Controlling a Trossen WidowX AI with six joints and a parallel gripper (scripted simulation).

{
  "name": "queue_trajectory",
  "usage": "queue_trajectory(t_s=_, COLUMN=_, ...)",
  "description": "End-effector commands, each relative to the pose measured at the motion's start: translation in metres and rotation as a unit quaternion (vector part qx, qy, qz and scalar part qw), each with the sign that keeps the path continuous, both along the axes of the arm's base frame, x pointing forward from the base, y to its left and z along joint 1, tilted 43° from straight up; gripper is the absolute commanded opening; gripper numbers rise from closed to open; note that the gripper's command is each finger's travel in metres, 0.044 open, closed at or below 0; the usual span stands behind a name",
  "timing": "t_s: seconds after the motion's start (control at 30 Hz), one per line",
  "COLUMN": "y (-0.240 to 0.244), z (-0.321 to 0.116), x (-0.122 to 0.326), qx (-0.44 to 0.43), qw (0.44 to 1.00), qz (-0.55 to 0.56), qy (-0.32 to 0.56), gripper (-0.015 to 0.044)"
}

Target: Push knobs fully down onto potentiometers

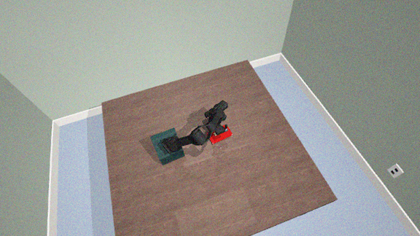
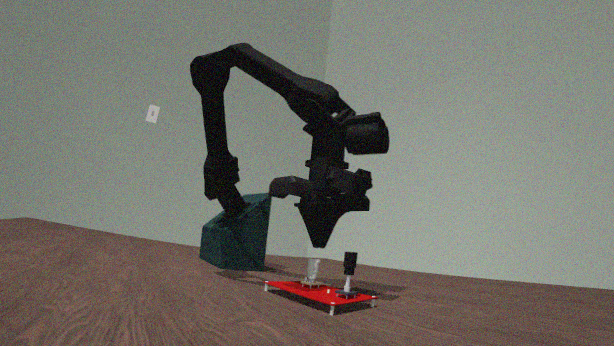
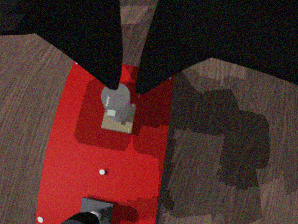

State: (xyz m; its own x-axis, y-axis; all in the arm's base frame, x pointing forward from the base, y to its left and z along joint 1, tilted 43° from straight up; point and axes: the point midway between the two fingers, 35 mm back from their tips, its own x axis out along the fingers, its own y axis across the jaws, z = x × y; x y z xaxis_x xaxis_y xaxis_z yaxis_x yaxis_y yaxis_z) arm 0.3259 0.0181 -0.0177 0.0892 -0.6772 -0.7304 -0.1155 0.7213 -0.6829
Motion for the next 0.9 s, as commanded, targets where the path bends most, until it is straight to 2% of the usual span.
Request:
queue_trajectory(t_s=0.0, y=0.003, z=0.002, x=0.004, qx=-0.003, qw=0.998, qz=0.041, qy=0.037, gripper=0.0000)
queue_trajectory(t_s=0.43, y=0.008, z=0.007, x=0.017, qx=-0.023, qw=0.961, qz=0.203, qy=0.187, gripper=0.0000)
queue_trajectory(t_s=0.87, y=0.013, z=0.013, x=0.029, qx=-0.042, qw=0.875, qz=0.355, qy=0.328, gripper=0.0000)
